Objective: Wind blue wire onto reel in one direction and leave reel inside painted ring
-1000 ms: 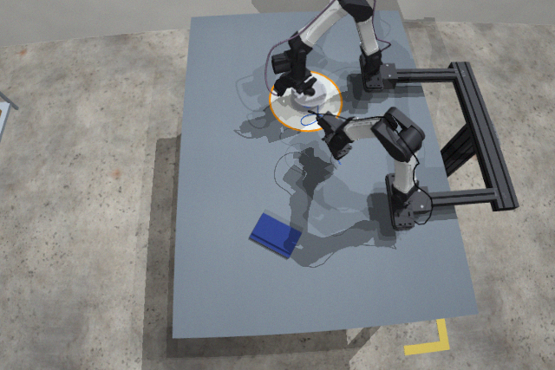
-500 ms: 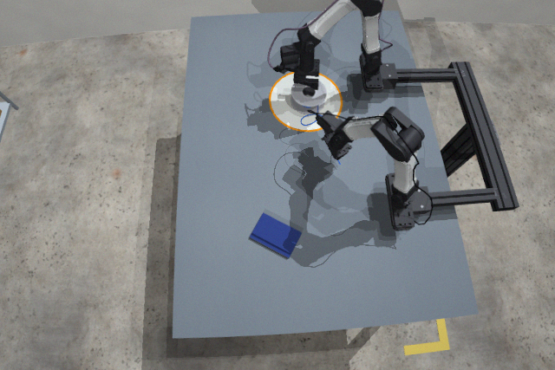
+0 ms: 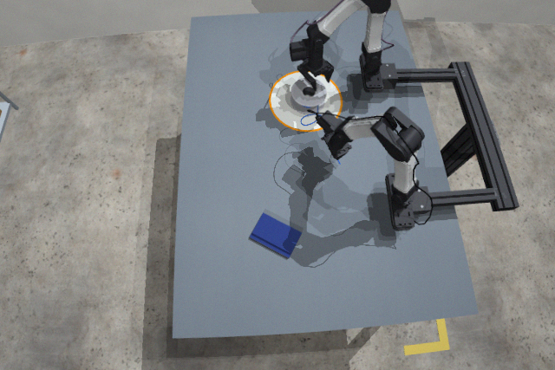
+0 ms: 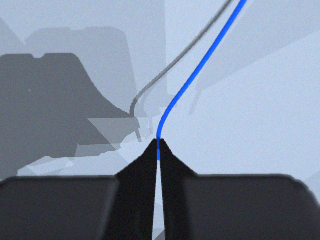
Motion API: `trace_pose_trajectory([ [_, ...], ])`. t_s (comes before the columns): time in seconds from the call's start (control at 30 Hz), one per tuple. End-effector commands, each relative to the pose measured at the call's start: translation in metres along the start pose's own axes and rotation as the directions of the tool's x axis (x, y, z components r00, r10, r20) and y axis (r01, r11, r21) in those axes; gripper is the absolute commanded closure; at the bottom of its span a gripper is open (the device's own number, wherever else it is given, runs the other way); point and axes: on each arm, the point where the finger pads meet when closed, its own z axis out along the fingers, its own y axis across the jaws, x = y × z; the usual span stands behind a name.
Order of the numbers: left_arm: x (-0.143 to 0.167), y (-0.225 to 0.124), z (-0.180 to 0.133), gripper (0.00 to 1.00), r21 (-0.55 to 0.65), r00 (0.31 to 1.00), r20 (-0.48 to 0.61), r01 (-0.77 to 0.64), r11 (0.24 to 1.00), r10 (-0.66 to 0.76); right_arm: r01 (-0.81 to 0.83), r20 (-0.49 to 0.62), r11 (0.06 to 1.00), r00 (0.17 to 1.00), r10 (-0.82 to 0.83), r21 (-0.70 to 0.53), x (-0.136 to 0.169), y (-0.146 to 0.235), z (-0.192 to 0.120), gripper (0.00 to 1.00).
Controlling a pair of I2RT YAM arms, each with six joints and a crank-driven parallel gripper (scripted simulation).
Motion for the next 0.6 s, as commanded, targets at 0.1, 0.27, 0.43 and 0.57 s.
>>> trace_pose_trajectory([
  [0.1, -0.0154, 0.0025, -0.0056, 1.00, -0.012, 0.999, 0.030, -0.010, 1.000, 0.010, -0.393, 0.052, 0.917, 0.916, 0.397, -0.071, -0.0003, 0.0089, -0.0048, 0.23],
  [0.27, -0.0161, 0.0026, -0.0057, 1.00, -0.012, 0.999, 0.030, -0.011, 1.000, 0.011, -0.393, 0.052, 0.917, 0.916, 0.397, -0.071, -0.0017, 0.0122, -0.0034, 0.23],
  [0.43, -0.0168, 0.0028, -0.0057, 1.00, -0.012, 0.999, 0.030, -0.011, 1.000, 0.011, -0.393, 0.052, 0.917, 0.916, 0.397, -0.071, -0.0022, 0.0118, -0.0023, 0.23],
  [0.57, -0.0162, 0.0026, -0.0053, 1.00, -0.011, 1.000, 0.030, -0.006, 1.000, 0.006, -0.393, 0.052, 0.917, 0.916, 0.397, -0.071, -0.0012, 0.0098, -0.0016, 0.23],
])
